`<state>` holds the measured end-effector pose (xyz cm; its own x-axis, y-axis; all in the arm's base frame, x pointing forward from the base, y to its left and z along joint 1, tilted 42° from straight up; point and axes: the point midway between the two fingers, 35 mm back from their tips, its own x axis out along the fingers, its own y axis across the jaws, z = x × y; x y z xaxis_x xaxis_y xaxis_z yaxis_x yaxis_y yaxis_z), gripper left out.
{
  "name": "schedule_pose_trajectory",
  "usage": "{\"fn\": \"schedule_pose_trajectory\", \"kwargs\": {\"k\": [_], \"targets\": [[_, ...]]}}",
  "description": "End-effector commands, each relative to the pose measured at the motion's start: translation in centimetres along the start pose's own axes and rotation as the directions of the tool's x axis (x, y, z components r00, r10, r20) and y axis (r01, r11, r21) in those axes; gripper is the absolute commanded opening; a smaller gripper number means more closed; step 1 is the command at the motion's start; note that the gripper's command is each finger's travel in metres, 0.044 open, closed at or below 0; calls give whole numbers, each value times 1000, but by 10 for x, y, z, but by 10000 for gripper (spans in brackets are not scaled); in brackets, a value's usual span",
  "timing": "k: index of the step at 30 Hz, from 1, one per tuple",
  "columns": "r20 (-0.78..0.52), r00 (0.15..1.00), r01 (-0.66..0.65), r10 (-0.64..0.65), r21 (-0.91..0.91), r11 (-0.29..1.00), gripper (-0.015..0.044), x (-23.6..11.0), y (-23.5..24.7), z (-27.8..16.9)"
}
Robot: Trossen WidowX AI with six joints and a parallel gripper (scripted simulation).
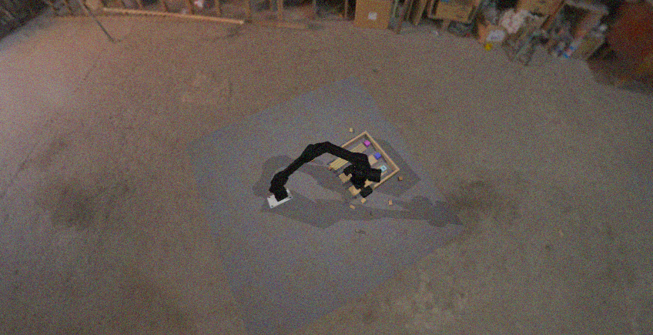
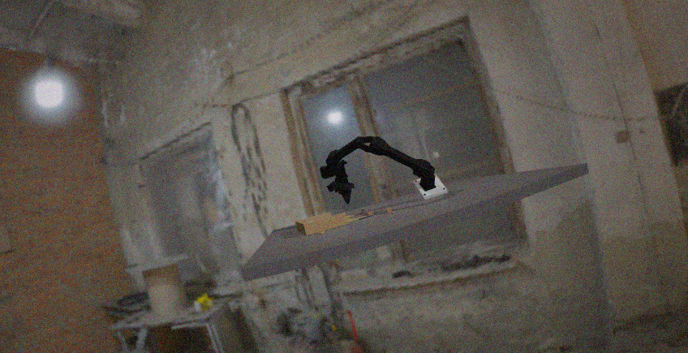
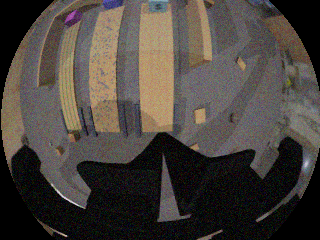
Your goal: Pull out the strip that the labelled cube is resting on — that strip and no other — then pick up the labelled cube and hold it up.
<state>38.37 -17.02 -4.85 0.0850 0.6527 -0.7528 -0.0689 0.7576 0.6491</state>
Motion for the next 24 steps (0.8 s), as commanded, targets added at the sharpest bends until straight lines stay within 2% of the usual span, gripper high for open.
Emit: {"fn": "schedule_pose_trajectory", "kwargs": {"k": [1, 24], "targets": [[-14, 1000, 3, -3, -22, 1000, 0, -2, -1, 1], [-13, 1000, 3, -3, -22, 1000, 0, 34, -1, 2]]}}
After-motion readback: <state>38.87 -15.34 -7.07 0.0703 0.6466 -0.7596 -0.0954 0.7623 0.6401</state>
